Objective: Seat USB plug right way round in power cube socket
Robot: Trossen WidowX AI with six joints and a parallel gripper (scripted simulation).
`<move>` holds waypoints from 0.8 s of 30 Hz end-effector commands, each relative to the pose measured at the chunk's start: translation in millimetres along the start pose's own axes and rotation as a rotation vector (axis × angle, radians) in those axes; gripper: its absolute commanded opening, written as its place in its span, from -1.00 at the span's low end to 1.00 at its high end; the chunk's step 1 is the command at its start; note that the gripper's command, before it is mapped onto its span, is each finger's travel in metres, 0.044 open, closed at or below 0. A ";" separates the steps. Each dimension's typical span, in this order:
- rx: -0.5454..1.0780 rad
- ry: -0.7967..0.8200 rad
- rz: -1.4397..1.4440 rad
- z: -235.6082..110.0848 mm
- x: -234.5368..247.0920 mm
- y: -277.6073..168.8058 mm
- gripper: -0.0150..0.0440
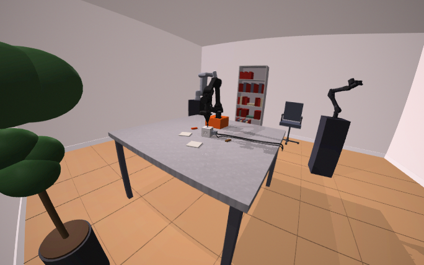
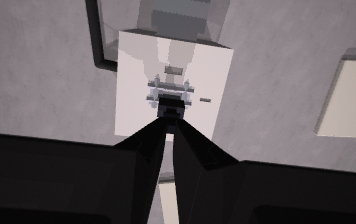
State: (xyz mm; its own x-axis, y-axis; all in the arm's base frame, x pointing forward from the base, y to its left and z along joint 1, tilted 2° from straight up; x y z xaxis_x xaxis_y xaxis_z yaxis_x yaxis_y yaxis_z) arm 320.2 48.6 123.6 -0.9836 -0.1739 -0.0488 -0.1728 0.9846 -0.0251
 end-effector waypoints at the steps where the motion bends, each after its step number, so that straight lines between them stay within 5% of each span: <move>1: 0.000 0.006 0.004 2.4 0.0 0.0 -0.49; 24: 0.000 0.006 0.004 5.2 0.0 -0.1 -0.49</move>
State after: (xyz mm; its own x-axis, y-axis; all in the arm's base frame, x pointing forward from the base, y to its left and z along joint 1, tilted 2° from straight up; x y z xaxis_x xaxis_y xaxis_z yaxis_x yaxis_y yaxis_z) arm 320.3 48.5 120.7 -0.9836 -0.1736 -0.0488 -0.1725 0.9847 -0.0251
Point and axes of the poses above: the point midway between the two fingers, 35 mm back from their tips, its own z axis out along the fingers, its own x axis across the jaws, y = z × x, the point moved 6 cm from there along -z, back along the fingers, and after that the axes turned 4 degrees about -z, right-handed, at the moved point
